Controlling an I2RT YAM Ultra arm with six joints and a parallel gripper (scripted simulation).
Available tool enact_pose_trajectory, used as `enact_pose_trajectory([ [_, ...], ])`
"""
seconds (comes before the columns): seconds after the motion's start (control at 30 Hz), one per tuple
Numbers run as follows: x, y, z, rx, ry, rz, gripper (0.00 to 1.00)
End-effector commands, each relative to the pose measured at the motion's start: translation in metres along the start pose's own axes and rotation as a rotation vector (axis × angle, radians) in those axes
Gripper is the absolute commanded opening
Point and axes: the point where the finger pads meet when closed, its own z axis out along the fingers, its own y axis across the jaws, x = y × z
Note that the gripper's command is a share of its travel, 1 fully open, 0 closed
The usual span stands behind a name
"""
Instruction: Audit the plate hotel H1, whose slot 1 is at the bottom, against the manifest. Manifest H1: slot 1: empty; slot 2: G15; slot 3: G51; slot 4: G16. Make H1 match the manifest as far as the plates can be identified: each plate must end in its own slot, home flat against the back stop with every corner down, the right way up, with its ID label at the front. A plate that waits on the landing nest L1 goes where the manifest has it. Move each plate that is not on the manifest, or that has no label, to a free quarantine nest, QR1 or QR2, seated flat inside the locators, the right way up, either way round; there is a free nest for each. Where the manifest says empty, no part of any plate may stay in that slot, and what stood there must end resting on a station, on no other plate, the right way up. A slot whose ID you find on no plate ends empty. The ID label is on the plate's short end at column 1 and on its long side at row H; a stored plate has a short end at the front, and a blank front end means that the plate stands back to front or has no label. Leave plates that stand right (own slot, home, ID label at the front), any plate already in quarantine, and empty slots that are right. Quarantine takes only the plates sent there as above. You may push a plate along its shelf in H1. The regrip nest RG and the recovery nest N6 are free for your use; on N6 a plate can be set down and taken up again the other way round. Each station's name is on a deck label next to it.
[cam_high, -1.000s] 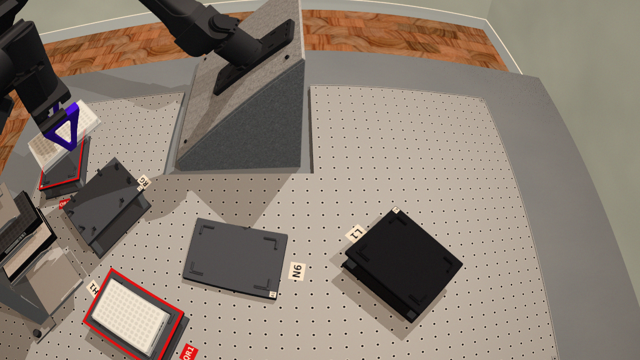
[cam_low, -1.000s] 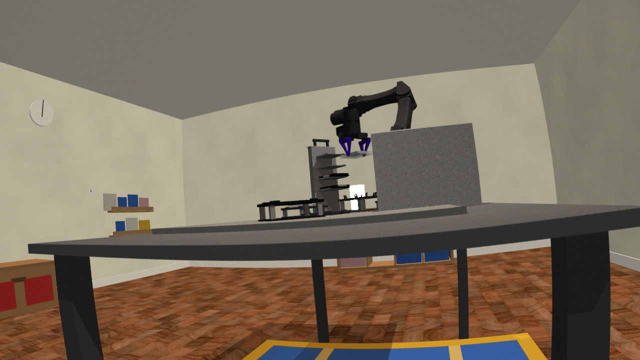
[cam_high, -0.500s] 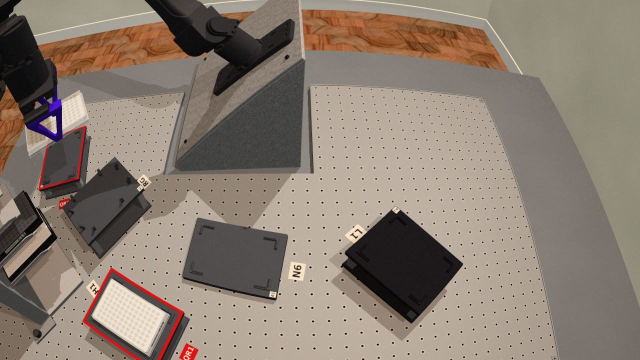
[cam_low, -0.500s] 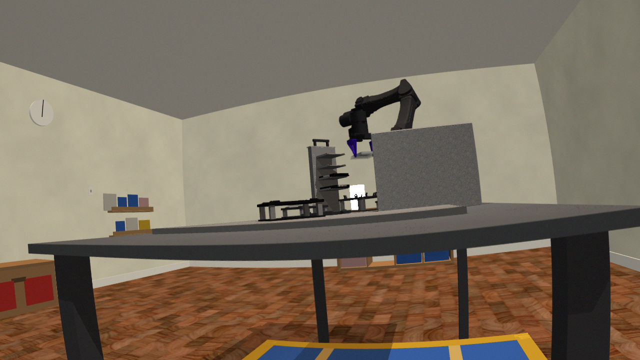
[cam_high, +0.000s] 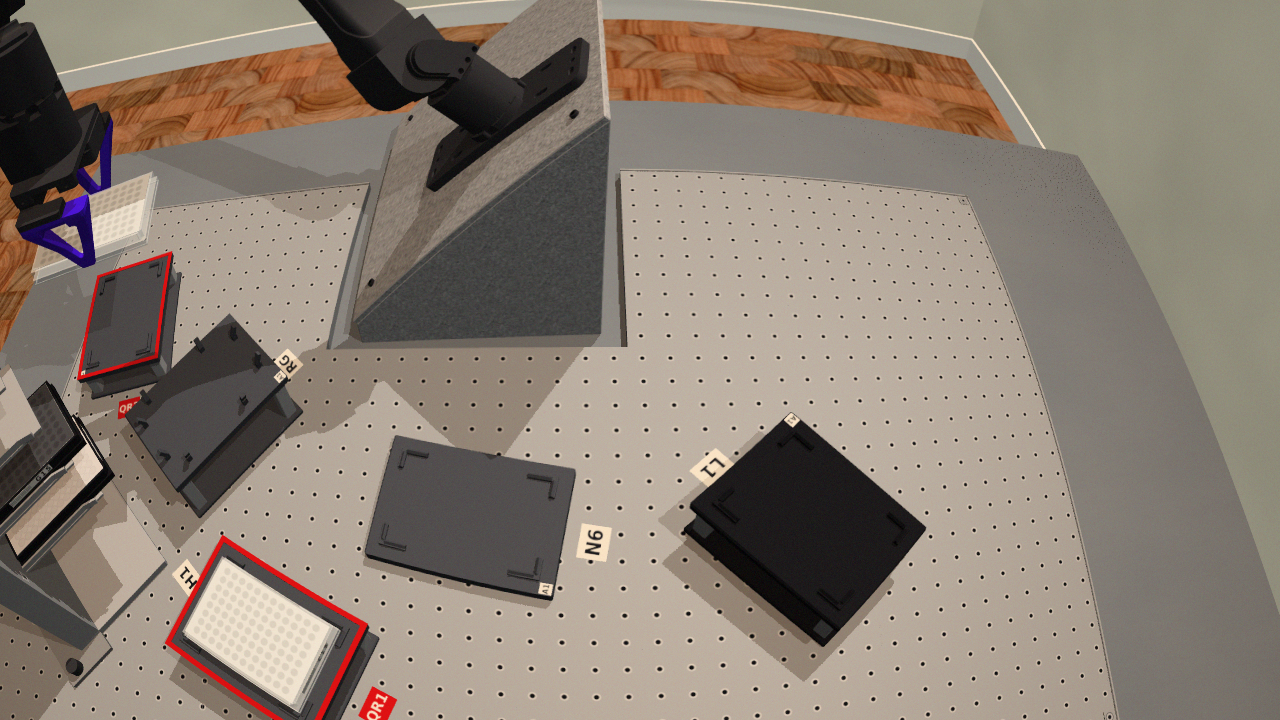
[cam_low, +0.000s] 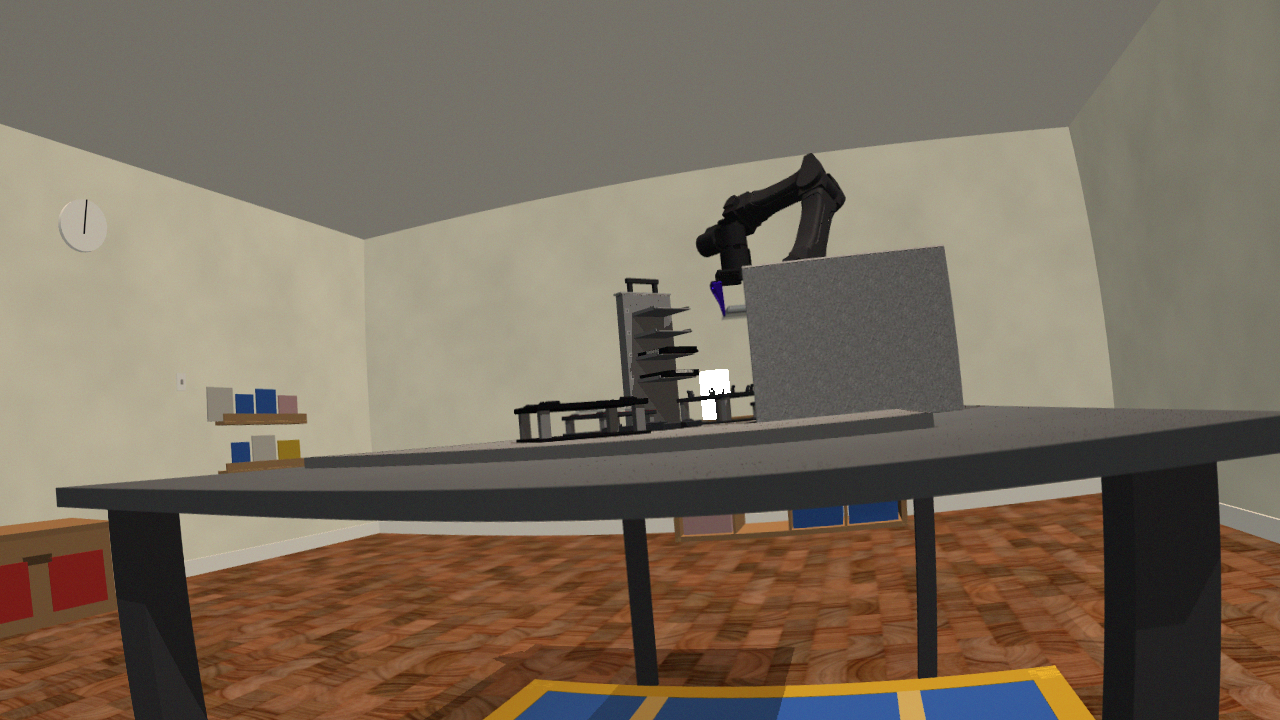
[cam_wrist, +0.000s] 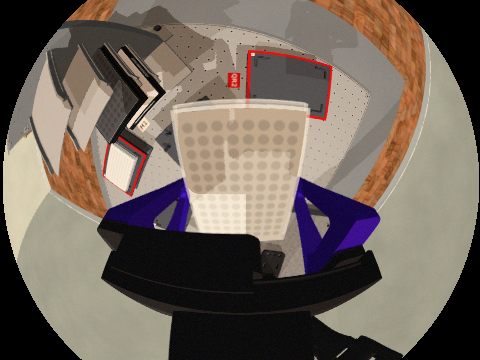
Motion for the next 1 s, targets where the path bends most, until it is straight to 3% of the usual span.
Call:
enact_pose_trajectory([
  [0.0, -0.006, -0.005, -0.005, -0.021, -0.009, 0.084, 0.86],
  [0.97, -0.057, -0.072, -0.005, -0.022, -0.007, 0.667, 0.86],
])
